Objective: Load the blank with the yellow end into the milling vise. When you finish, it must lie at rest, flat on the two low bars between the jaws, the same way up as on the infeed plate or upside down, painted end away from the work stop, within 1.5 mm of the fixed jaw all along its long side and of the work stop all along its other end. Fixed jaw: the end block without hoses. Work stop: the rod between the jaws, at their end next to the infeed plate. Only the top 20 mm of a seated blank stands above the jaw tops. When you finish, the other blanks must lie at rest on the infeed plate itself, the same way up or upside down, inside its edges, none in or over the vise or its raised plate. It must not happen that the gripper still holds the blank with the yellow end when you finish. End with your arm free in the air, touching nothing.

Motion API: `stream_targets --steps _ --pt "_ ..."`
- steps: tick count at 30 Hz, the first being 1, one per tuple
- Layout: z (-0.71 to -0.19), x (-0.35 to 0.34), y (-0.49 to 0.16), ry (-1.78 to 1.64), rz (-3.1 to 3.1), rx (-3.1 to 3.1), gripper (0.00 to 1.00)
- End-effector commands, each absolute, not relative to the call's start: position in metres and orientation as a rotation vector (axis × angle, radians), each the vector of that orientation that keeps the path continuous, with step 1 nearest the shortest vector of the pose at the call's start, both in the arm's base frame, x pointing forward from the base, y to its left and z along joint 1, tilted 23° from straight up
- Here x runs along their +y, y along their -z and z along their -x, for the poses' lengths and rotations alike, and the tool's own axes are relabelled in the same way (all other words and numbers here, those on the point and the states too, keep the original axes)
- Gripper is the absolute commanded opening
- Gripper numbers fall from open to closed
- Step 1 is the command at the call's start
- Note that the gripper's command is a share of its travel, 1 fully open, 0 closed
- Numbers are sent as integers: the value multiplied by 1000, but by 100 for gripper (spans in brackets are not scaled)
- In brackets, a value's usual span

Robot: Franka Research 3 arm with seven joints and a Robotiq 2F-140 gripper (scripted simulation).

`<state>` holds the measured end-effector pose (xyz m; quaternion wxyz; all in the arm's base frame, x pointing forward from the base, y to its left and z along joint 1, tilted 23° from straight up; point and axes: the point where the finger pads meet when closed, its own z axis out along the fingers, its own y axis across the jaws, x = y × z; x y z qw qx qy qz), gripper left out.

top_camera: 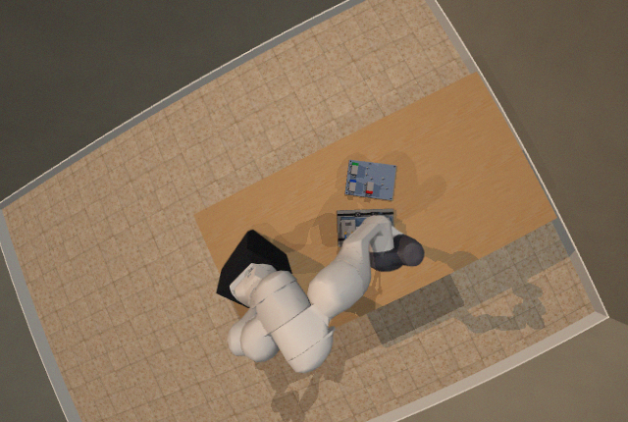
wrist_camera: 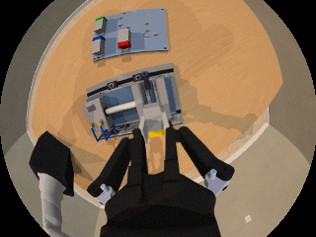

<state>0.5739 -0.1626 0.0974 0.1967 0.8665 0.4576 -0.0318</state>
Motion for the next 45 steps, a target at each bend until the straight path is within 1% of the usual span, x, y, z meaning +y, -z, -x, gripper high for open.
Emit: stream_targets --steps 1,45 --pt "-577 -159 -97 88 -2419 1289 0" --pt "-585 -146 -94 87 -2407 1301 0"
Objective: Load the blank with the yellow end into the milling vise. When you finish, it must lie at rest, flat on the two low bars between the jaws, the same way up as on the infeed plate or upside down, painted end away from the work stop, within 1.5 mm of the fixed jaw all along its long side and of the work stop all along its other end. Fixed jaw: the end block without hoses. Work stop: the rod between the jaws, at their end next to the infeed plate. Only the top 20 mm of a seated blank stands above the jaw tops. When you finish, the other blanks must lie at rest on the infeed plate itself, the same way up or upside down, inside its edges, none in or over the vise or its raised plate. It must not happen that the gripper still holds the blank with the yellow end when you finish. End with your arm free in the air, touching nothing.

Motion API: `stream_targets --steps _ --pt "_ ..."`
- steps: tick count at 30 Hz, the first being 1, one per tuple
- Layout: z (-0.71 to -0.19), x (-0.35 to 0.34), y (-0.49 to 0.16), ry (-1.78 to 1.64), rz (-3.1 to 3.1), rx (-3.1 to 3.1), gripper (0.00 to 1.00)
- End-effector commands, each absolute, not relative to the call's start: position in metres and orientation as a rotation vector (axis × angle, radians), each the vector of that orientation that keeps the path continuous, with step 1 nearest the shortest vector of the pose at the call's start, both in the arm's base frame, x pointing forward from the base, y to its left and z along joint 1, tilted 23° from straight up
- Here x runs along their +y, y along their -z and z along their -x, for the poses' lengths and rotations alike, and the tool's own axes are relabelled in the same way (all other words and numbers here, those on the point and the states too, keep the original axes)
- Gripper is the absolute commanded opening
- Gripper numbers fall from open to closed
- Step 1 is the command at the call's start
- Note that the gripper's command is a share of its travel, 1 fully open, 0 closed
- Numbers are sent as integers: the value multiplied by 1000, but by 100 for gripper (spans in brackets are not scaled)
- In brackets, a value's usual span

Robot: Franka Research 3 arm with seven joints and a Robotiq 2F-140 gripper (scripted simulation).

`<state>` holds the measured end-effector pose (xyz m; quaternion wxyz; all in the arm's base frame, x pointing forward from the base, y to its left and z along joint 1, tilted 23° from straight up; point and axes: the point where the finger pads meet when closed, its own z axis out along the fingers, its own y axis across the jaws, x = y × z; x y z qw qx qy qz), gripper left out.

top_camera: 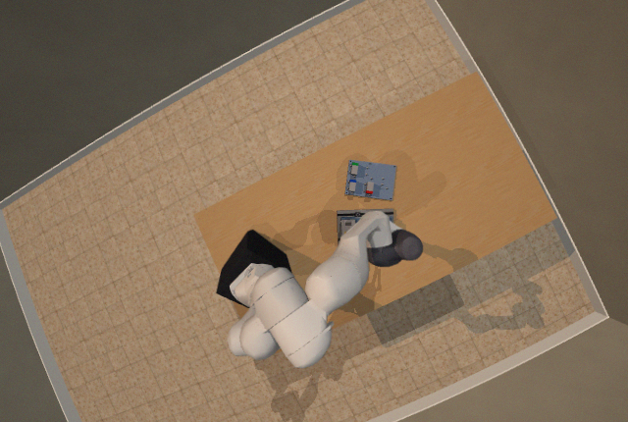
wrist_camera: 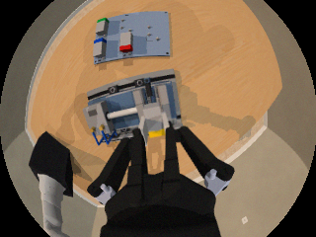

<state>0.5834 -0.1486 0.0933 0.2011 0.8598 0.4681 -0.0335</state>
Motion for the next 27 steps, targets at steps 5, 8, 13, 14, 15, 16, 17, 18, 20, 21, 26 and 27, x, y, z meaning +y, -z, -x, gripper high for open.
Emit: stream_targets --steps 5,8,13,14,15,16,17,18,20,21,26,27 --pt "-585 -146 -94 87 -2407 1301 0" --pt "-585 -146 -93 90 -2405 1303 0" --pt "-586 -144 -93 87 -2407 1301 0" --pt "-586 -144 -93 87 -2407 1301 0" --pt "-586 -144 -93 87 -2407 1301 0" --pt "-586 -144 -93 87 -2407 1301 0" --pt "-586 -144 -93 87 -2407 1301 0" --pt "-586 -144 -93 87 -2407 1301 0" --pt "-586 -144 -93 87 -2407 1301 0" --pt "-586 -144 -93 87 -2407 1301 0" --pt "-586 -144 -93 88 -2406 1302 0" --pt "-586 -143 -93 87 -2407 1301 0"
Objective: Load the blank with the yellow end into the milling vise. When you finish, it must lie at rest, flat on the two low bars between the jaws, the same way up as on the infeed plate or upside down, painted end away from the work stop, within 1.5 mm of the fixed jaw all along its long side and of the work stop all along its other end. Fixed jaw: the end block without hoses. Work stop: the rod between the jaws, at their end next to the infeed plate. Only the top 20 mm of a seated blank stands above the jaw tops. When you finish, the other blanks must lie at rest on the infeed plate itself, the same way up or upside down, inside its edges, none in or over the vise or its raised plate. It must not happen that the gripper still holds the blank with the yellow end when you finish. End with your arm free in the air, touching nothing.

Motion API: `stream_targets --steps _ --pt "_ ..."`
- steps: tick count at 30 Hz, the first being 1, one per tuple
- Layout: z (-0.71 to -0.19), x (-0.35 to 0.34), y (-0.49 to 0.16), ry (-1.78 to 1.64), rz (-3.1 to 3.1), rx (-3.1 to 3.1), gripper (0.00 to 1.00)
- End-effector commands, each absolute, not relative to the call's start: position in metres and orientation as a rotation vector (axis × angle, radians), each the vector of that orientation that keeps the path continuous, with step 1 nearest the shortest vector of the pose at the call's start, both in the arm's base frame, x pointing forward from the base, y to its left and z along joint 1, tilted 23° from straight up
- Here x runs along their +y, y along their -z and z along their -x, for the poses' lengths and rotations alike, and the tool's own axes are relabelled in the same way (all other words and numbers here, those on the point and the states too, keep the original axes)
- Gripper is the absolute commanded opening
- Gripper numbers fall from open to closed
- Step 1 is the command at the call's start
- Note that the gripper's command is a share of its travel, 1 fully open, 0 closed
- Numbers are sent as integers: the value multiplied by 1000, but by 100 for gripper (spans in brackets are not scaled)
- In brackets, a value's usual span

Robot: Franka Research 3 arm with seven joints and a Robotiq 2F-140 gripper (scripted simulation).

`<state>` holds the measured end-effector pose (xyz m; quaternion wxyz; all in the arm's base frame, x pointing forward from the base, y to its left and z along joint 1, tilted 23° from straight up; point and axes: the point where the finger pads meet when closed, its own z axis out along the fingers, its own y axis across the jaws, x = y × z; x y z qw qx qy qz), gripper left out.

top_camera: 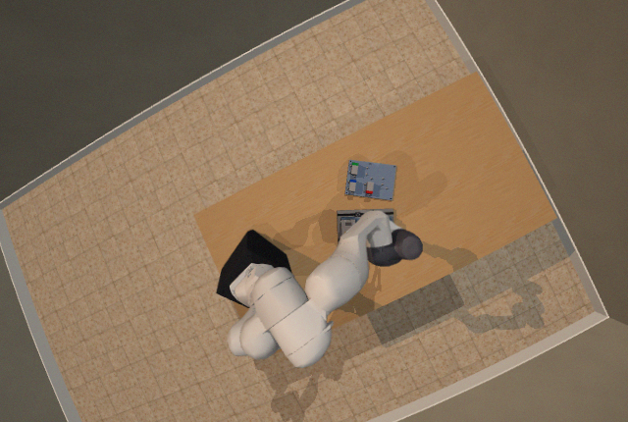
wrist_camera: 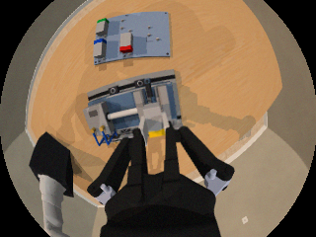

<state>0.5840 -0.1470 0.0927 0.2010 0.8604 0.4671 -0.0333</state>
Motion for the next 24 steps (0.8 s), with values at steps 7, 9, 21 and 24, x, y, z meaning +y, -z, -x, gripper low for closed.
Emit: stream_targets --steps 7,9,21,24 --pt "-586 -143 -93 87 -2407 1301 0" --pt "-586 -143 -93 87 -2407 1301 0" --pt "-589 -156 -65 87 -2407 1301 0" --pt "-589 -156 -65 87 -2407 1301 0"
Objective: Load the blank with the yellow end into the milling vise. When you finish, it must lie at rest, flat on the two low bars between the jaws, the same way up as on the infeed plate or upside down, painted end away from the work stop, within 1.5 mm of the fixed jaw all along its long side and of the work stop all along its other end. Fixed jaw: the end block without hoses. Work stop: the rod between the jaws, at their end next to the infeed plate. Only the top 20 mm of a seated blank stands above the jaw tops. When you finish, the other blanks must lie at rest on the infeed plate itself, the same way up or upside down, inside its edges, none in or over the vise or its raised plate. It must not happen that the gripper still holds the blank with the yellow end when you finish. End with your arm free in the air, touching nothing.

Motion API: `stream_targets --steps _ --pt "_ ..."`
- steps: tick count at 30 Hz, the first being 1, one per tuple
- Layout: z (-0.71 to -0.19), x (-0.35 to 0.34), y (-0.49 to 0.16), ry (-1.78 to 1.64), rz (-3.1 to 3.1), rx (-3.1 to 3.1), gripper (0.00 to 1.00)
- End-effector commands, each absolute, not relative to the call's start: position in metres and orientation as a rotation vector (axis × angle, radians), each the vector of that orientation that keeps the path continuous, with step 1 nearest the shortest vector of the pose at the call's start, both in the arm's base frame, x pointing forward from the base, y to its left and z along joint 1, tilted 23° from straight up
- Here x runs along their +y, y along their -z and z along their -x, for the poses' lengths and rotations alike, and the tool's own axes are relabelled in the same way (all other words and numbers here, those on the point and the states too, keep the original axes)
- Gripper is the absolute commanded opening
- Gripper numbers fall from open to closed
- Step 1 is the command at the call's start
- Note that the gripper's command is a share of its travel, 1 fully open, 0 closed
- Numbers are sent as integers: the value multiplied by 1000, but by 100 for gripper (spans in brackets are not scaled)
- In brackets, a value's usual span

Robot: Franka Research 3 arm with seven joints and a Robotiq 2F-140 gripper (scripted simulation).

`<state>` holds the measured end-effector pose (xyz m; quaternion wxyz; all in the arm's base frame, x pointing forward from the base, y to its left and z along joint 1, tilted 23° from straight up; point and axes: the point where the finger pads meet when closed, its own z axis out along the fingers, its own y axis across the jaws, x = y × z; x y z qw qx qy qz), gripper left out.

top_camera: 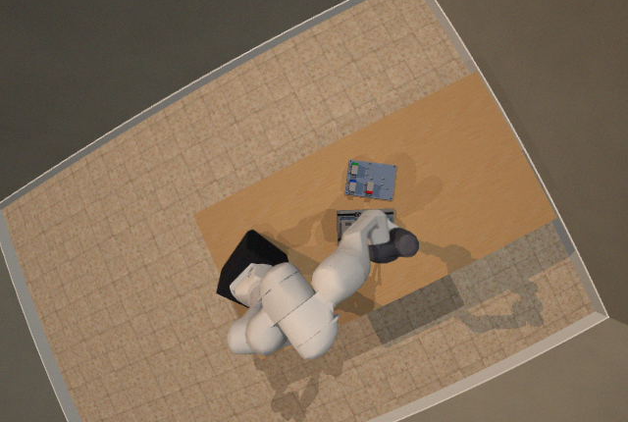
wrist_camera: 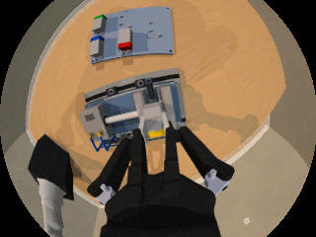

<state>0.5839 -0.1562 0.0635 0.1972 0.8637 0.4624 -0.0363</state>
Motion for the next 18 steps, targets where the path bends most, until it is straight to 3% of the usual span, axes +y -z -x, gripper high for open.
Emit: stream_targets --steps 1,18 --pt "-589 -156 -65 87 -2407 1301 0" --pt "-591 -156 -66 87 -2407 1301 0"
